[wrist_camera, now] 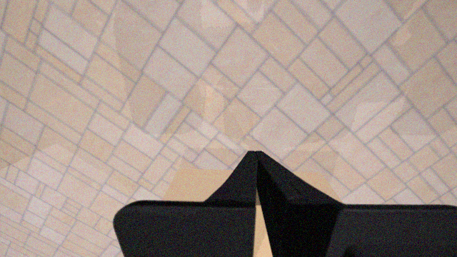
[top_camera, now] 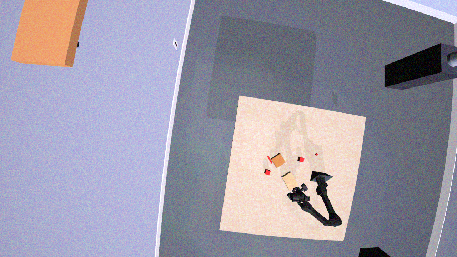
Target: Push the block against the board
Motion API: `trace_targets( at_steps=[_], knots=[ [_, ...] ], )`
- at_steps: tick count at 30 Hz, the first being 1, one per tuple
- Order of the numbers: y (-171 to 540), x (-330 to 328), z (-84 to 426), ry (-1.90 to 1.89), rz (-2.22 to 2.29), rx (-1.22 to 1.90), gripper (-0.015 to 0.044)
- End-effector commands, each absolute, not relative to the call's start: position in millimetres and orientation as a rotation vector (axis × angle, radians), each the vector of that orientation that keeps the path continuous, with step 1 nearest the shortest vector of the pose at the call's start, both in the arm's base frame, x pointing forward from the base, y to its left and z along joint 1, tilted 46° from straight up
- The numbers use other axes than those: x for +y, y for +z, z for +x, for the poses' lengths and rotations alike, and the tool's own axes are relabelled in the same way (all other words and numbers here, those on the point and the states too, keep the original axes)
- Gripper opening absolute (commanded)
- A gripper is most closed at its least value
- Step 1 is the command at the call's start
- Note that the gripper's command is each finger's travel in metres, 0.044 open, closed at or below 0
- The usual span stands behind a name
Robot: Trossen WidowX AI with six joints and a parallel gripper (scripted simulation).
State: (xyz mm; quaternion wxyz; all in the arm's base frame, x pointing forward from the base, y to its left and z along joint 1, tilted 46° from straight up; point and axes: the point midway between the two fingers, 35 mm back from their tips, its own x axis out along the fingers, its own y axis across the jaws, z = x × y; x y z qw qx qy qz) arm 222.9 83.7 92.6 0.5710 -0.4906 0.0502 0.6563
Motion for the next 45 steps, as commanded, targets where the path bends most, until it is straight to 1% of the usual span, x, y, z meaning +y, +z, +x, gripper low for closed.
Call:
trace_targets(
  at_steps=[1, 45],
  knots=[
    [88.4, 80.1, 225.9, 1.543, -1.155, 0.125, 0.0000],
    [64.3, 52.0, 246.1, 1.540, -1.151, 0.118, 0.0000]
  ],
)
